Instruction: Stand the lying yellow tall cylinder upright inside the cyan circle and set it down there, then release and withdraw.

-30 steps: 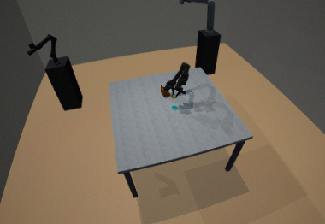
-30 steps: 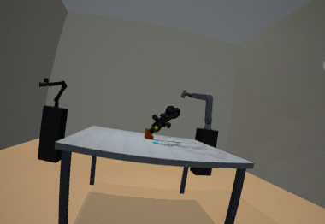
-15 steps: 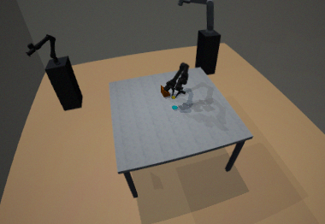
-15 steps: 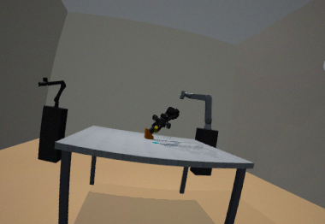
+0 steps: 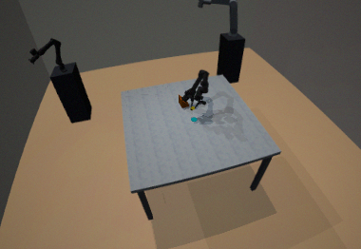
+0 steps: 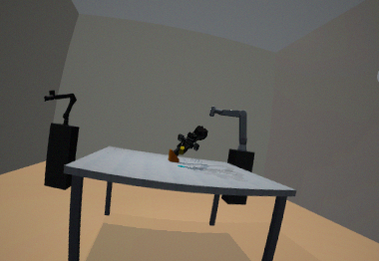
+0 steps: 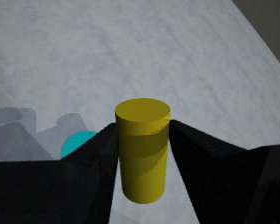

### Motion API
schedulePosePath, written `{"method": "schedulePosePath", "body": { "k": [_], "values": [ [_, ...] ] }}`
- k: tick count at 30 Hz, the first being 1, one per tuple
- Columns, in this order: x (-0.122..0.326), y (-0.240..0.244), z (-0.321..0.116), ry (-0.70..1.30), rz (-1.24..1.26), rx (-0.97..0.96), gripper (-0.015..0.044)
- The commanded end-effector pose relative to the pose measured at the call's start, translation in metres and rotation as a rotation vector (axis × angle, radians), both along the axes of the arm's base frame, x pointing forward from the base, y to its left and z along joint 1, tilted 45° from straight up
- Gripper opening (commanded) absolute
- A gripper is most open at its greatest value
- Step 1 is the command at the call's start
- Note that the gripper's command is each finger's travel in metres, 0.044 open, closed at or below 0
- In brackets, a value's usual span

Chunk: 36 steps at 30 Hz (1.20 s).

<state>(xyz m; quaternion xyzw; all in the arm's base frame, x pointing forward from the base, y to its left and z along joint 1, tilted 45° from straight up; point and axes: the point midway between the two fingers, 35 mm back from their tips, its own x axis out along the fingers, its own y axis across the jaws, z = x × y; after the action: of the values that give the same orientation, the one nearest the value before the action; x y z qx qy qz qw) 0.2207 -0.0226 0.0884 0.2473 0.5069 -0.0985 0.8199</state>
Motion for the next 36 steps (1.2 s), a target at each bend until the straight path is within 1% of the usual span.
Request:
{"method": "schedulePosePath", "body": {
  "k": [1,36],
  "values": [
    [-0.0012,-0.0005,-0.0015,-0.019,-0.017,-0.01,0.0105],
    [-0.0012,-0.0014,0.0005,-0.232,-0.14,-0.048,0.0105]
  ]
}}
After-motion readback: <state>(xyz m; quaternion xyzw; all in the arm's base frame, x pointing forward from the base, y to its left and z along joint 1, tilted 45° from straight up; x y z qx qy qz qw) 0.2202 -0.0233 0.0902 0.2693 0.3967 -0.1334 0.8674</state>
